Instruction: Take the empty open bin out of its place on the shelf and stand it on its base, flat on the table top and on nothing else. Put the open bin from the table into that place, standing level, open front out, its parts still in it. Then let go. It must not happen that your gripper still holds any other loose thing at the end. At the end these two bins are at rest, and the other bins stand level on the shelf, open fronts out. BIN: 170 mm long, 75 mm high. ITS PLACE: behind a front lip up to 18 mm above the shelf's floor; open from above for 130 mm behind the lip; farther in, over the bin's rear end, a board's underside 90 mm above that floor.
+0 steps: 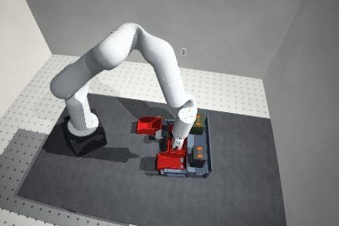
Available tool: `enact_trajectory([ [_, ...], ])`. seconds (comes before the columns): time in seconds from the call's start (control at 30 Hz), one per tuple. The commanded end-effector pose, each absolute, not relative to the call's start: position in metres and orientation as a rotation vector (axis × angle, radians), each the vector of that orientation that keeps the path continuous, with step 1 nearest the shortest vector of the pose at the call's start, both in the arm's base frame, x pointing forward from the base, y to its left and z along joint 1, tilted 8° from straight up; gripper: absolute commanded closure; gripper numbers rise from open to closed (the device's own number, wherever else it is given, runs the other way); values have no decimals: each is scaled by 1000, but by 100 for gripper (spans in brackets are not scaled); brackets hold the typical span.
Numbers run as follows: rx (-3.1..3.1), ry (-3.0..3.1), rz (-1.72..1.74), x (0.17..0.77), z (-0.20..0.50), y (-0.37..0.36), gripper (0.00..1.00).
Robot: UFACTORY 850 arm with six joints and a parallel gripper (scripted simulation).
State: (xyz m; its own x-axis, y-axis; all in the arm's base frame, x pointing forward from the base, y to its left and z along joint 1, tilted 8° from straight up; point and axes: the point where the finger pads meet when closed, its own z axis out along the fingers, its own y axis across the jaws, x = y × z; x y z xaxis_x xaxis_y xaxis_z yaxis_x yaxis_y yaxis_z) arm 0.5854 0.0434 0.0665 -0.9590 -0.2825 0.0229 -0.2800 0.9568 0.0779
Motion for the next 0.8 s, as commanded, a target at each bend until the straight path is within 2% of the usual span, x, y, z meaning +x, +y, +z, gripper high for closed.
enact_trajectory([
  [0.0,450,-3075,-116,586,67,43,100],
  [0.43,739,-3046,-168,576,62,39,100],
  [0.77,1401,-2895,-210,552,51,24,100],
])
